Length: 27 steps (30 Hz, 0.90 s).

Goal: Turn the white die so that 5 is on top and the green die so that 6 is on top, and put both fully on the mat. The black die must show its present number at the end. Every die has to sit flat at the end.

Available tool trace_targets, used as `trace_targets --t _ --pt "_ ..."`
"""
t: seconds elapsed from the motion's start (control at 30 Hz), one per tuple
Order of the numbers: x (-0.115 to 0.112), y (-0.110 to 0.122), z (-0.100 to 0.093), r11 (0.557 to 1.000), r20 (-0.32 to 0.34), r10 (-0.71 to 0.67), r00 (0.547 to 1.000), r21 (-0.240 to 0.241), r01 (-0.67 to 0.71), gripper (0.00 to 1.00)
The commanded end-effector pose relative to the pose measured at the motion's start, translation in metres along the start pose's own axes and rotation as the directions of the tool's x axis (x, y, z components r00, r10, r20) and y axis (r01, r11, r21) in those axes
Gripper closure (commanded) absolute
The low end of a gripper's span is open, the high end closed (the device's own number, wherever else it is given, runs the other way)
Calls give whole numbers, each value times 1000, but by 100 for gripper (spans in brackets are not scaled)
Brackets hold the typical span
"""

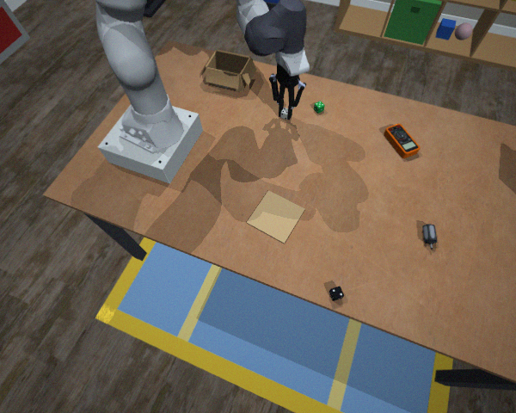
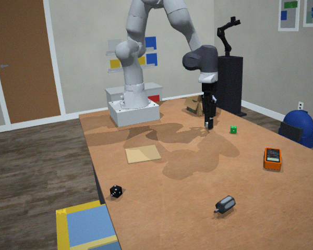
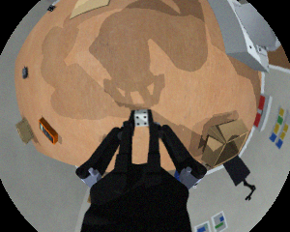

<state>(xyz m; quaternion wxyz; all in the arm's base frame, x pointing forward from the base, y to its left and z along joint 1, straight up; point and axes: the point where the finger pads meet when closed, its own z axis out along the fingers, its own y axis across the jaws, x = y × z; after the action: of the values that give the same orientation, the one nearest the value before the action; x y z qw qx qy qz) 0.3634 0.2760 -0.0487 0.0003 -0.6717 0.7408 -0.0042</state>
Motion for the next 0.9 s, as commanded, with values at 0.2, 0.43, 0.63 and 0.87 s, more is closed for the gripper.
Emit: trace_targets --t 0.2,0.43,0.63,0.87 --pt "0 0 -52 1000 0 -3 1000 0 3 76" --pt "0 0 -85 1000 0 -3 1000 0 3 76" --pt "0 0 -97 1000 0 -3 1000 0 3 76" --pt "0 0 -97 1000 0 -5 1000 0 5 76"
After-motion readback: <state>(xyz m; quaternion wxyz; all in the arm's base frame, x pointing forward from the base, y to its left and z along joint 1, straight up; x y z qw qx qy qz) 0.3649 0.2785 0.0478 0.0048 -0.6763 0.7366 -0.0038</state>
